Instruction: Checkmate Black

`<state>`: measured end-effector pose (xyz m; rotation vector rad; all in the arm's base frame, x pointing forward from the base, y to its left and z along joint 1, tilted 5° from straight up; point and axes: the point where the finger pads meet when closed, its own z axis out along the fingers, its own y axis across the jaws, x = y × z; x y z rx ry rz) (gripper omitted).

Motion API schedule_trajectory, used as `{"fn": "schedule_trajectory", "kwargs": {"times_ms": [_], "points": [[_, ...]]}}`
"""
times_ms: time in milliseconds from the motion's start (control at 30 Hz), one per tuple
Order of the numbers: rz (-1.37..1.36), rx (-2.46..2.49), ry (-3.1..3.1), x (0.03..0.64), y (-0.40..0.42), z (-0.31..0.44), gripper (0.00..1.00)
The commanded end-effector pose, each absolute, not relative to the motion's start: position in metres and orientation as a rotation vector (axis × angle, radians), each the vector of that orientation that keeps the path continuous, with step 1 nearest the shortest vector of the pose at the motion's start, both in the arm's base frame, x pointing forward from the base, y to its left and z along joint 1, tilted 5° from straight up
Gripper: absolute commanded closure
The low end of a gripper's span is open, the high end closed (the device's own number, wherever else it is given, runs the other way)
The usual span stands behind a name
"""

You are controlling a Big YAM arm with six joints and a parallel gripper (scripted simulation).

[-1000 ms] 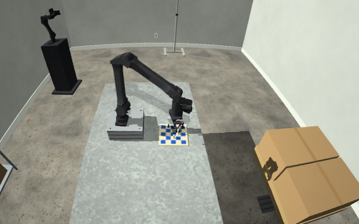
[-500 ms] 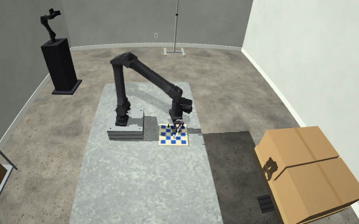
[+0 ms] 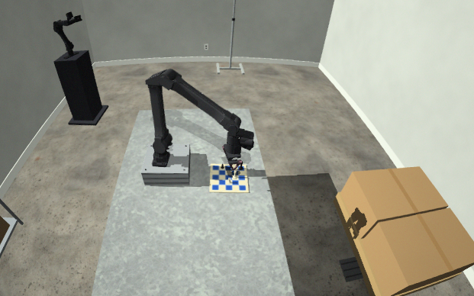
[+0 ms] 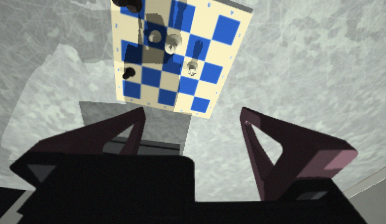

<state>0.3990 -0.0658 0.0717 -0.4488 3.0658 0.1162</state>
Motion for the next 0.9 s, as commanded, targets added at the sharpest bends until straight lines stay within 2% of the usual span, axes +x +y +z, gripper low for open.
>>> {"fn": "schedule_trajectory", "kwargs": {"times_ms": [0, 267, 500, 633, 667, 867], "points": [[0.119, -0.421, 3.080, 0.396, -0.068, 0.065, 0.00], [0.119, -0.421, 3.080, 0.396, -0.068, 0.065, 0.00], [0.121, -0.445, 3.079, 0.400, -0.058, 0.011, 0.00], [0.121, -0.445, 3.079, 0.400, -0.057, 0.007, 0.00], [0.121, -0.445, 3.079, 0.400, -0.057, 0.007, 0.64], [0.104, -0.445, 3.049, 0.410, -0.059, 0.021, 0.64]]}}
